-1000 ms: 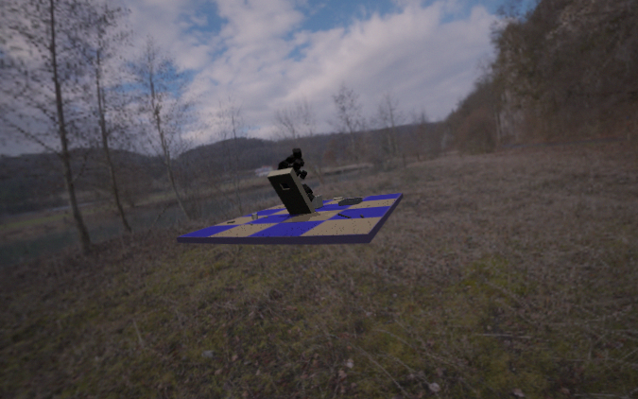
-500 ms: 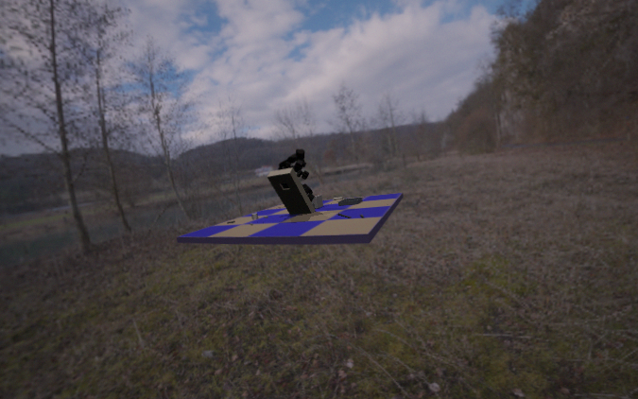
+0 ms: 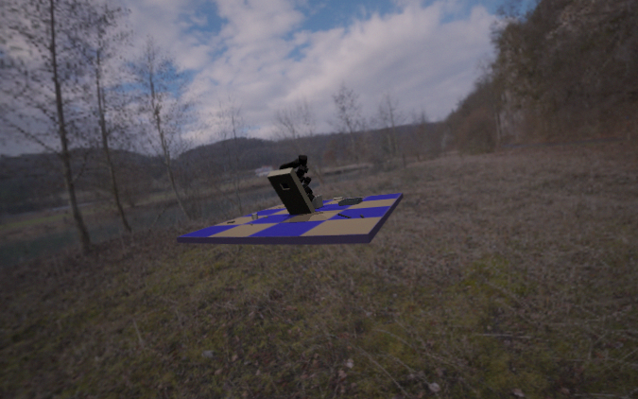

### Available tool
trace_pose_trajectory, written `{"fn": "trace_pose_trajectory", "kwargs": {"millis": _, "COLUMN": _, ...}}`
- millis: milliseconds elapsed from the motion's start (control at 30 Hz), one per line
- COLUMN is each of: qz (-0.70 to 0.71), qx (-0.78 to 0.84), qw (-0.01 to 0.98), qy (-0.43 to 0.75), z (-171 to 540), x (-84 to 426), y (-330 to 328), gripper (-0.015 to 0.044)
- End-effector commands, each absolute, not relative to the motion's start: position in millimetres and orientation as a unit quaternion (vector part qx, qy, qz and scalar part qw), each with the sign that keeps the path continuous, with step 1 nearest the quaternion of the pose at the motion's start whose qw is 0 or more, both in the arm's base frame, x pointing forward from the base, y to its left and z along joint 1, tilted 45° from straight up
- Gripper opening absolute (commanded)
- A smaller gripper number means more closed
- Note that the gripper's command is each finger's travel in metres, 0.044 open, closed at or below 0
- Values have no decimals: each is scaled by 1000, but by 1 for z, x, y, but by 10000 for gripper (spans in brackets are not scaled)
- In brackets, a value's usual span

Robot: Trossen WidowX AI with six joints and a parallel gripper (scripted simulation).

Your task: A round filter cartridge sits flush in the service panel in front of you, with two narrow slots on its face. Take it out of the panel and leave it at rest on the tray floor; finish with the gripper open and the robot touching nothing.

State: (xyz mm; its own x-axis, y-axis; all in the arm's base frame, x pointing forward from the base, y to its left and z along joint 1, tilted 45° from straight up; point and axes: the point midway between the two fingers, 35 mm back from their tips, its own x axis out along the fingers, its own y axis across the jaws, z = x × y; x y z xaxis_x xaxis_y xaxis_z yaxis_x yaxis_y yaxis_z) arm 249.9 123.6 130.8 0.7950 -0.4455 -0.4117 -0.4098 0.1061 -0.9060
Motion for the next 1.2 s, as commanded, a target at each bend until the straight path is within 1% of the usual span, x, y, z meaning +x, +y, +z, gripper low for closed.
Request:
{"fn": "trace_pose_trajectory", "kwargs": {"millis": 0, "qz": -17, "qx": -664, "qw": 677, "qy": 316, "z": 128, "x": 245, "y": 117, "gripper": 0}}
{"fn": "trace_pose_trajectory", "kwargs": {"millis": 133, "qz": -13, "qx": -669, "qw": 671, "qy": 320, "z": 129, "x": 248, "y": 122, "gripper": 105}}
{"fn": "trace_pose_trajectory", "kwargs": {"millis": 167, "qz": -13, "qx": -669, "qw": 671, "qy": 320, "z": 129, "x": 248, "y": 122, "gripper": 113}}
{"fn": "trace_pose_trajectory", "kwargs": {"millis": 500, "qz": -17, "qx": -664, "qw": 677, "qy": 316, "z": 129, "x": 246, "y": 118, "gripper": 113}}
{"fn": "trace_pose_trajectory", "kwargs": {"millis": 733, "qz": -17, "qx": -664, "qw": 678, "qy": 315, "z": 172, "x": 280, "y": 159, "gripper": 113}}
{"fn": "trace_pose_trajectory", "kwargs": {"millis": 867, "qz": -17, "qx": -664, "qw": 678, "qy": 315, "z": 177, "x": 284, "y": 163, "gripper": 113}}
{"fn": "trace_pose_trajectory", "kwargs": {"millis": 1167, "qz": -17, "qx": -657, "qw": 687, "qy": 312, "z": 225, "x": 284, "y": 209, "gripper": 349}}
